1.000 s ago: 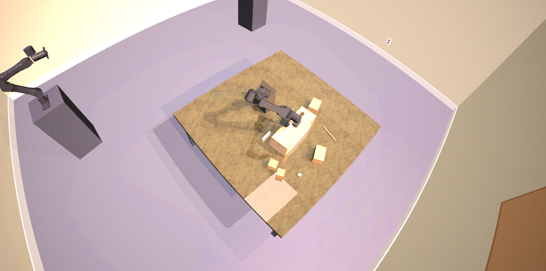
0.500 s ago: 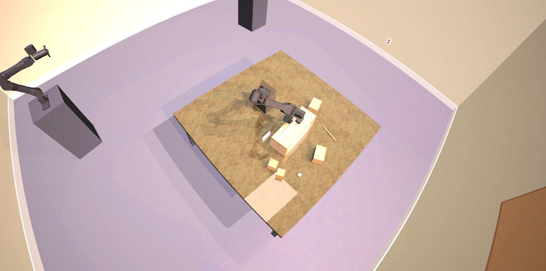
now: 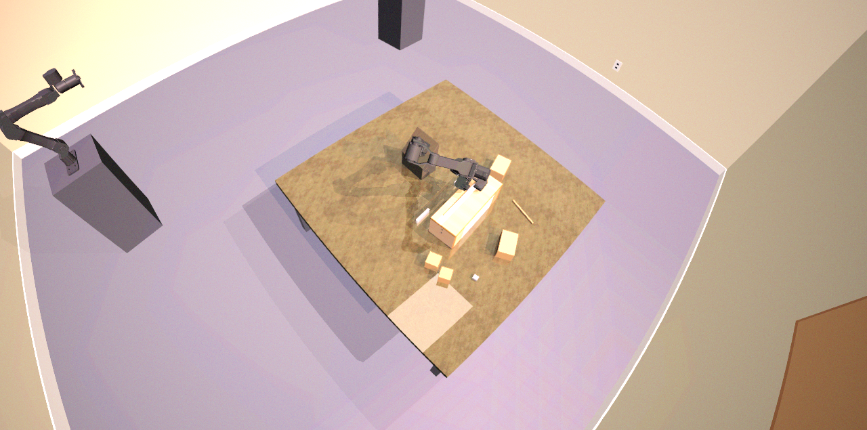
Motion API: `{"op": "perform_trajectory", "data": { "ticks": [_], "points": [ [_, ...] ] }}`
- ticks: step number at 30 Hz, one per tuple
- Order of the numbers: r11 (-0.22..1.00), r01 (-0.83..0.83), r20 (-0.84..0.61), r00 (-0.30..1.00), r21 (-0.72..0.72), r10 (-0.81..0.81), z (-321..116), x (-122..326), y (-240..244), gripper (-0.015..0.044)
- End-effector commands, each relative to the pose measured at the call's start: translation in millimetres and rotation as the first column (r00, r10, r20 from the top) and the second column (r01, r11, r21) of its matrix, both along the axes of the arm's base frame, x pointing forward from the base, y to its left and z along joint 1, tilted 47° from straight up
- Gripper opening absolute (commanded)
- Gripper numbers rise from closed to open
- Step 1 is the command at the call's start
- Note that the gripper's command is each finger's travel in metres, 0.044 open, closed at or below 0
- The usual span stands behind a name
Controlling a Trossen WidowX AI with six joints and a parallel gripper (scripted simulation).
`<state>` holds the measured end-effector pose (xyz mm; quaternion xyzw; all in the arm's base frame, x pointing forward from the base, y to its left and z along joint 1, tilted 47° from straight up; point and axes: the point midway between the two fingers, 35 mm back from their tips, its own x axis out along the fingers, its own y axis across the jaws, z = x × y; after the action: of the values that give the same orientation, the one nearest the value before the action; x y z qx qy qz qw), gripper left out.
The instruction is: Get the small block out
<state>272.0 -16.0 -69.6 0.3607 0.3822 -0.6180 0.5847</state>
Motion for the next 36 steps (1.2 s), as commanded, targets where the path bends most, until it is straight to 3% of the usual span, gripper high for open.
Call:
{"op": "perform_trajectory", "data": {
  "ticks": [1,6,12,19,21,23,26,30,33,36],
  "points": [
    [1.000,0.005,0.004,1.000,0.004,-0.005,-6,1,6,0.0400],
    [1.000,0.004,0.002,1.000,0.004,-0.004,0,2,11,0.0400],
    [1.000,0.001,-0.006,1.000,0.003,-0.001,39,2,49,0.0400],
    [1.000,-0.008,-0.007,1.000,0.000,0.008,37,2,47,0.0400],
    [0.996,-0.087,-0.051,0.995,0.006,0.087,32,-1,57,0.0348],
    [0.961,-0.277,-0.140,0.951,0.018,0.277,28,-5,63,0.0295],
    [0.836,-0.546,-0.269,0.797,0.064,0.541,26,-8,67,0.0285],
    [0.566,-0.805,-0.415,0.461,0.178,0.785,22,-12,71,0.0285],
    [0.321,-0.899,-0.487,0.146,0.298,0.861,20,-16,75,0.0285],
    [0.073,-0.897,-0.517,-0.183,0.436,0.836,18,-19,78,0.0285]
  ]
}}
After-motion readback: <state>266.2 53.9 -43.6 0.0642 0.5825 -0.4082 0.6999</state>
